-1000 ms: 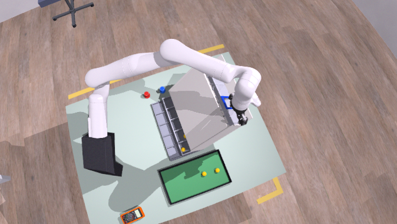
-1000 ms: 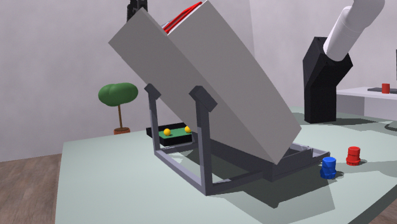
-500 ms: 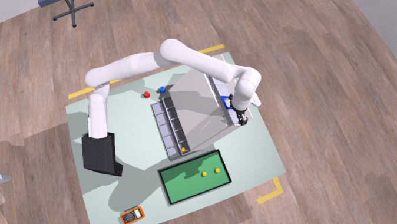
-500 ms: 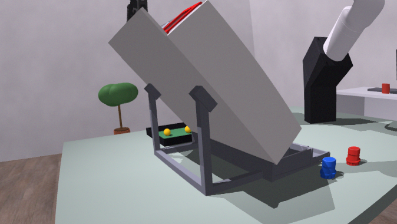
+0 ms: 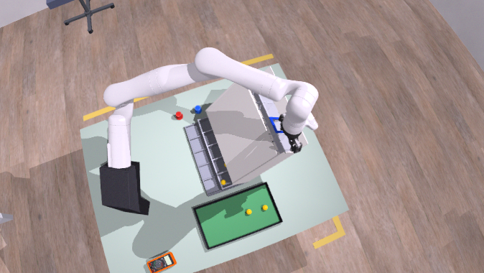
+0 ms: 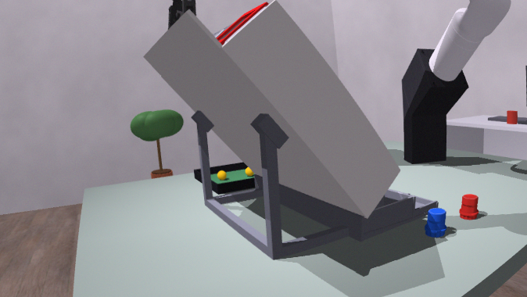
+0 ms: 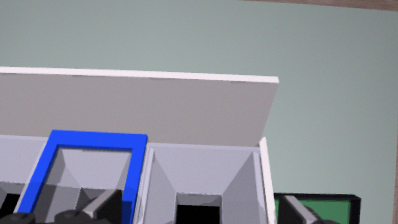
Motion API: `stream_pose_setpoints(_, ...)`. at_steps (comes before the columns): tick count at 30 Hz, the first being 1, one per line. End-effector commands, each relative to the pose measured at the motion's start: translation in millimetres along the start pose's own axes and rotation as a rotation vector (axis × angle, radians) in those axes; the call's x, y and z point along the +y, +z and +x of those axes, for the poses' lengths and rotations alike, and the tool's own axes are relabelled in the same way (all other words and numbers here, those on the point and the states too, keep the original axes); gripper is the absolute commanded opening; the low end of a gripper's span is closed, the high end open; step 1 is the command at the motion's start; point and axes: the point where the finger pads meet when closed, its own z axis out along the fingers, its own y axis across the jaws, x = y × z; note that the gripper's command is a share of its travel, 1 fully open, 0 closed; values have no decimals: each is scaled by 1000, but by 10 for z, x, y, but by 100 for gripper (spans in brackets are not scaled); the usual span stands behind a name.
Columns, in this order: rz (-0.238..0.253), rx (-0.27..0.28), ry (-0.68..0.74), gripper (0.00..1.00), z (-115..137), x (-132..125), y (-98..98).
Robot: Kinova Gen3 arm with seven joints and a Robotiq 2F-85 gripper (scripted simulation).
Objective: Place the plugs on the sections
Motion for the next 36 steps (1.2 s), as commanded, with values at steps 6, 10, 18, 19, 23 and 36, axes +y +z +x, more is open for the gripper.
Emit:
stream_pose_setpoints(6, -2, 2, 0, 100, 2, 2, -16)
stream_pose_setpoints(10, -2, 2, 0, 100, 2, 2, -16)
stream_pose_setpoints(18, -2, 2, 0, 100, 2, 2, -16)
stream_pose_setpoints(19, -2, 2, 0, 100, 2, 2, -16)
stream_pose_setpoints(23, -2, 2, 0, 100, 2, 2, -16)
stream_pose_setpoints(36, -2, 2, 0, 100, 11, 7, -315)
